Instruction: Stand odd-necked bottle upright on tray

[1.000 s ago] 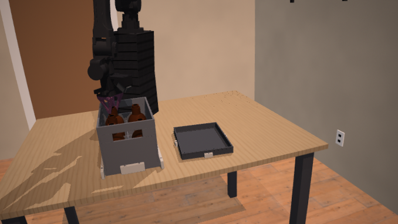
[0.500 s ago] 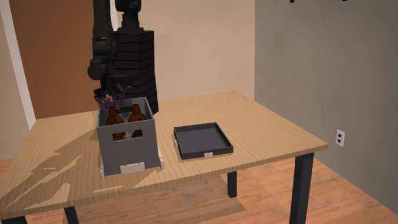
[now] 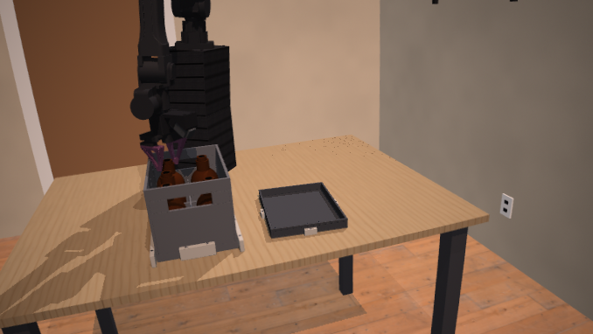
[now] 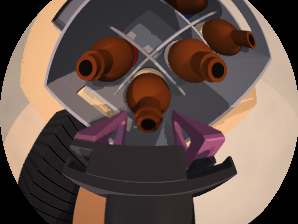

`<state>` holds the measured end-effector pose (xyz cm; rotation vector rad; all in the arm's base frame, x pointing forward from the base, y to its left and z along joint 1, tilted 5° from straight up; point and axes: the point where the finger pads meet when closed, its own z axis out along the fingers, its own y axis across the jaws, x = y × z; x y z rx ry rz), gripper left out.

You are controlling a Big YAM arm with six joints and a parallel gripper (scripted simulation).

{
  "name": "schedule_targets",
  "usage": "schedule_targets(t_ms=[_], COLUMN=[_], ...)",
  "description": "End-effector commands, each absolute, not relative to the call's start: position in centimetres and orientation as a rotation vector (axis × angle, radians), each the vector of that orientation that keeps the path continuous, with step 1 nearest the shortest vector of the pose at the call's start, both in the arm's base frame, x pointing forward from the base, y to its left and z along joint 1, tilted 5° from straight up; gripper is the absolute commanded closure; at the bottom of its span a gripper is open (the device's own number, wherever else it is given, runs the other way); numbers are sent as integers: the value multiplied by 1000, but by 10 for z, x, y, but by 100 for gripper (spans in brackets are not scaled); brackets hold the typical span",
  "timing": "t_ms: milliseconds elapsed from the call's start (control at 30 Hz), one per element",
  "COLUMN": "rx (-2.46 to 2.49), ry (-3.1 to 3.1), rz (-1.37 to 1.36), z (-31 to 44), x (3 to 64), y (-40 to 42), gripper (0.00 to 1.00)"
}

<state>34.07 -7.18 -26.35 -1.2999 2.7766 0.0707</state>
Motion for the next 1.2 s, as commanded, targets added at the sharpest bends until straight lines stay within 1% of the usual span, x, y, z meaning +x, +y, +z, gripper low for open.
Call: schedule_targets(t_ms=[0, 567, 1167], rx=[-1313, -1313, -1313], ry=[2778, 2777, 2767], rz=[79, 78, 66], z=[-264, -264, -230], x=[337, 337, 340], y=[-65, -65, -74], gripper=[39, 39, 39])
